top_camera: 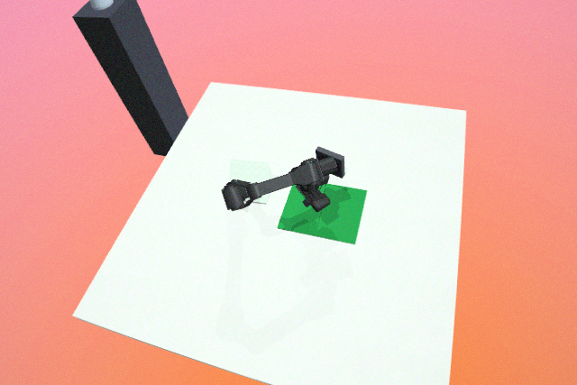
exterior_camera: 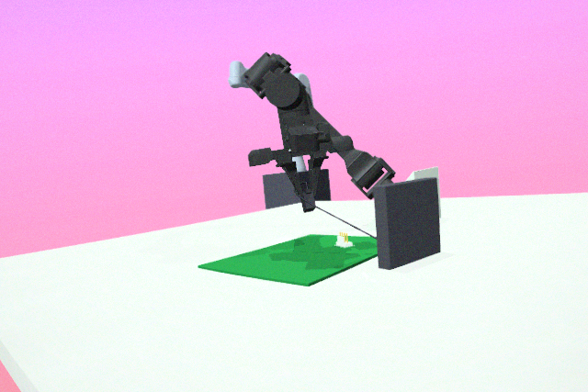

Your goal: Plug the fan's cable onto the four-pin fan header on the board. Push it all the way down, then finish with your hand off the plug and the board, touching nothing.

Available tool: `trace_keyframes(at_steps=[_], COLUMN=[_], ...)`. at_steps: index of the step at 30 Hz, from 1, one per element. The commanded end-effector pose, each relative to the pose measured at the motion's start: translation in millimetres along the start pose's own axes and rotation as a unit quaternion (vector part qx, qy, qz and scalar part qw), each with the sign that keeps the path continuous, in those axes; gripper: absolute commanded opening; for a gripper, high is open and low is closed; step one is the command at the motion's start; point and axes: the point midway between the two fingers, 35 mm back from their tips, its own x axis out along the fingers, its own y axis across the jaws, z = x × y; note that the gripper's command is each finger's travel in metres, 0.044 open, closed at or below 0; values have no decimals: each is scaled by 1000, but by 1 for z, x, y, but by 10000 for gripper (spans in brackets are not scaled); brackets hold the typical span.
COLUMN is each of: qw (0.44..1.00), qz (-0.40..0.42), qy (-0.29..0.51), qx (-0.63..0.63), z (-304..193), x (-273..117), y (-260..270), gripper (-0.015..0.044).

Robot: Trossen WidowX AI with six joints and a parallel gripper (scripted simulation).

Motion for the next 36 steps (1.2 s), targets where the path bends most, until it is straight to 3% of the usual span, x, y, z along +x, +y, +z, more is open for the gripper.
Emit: trace_keyframes(at_steps=[1,36], qw=[1000,954], qz=[19,165], qy=[-16,-248], qx=[6,21], z=[-4,-8], x=[4,36], y=[-1,11], gripper=[0,0])
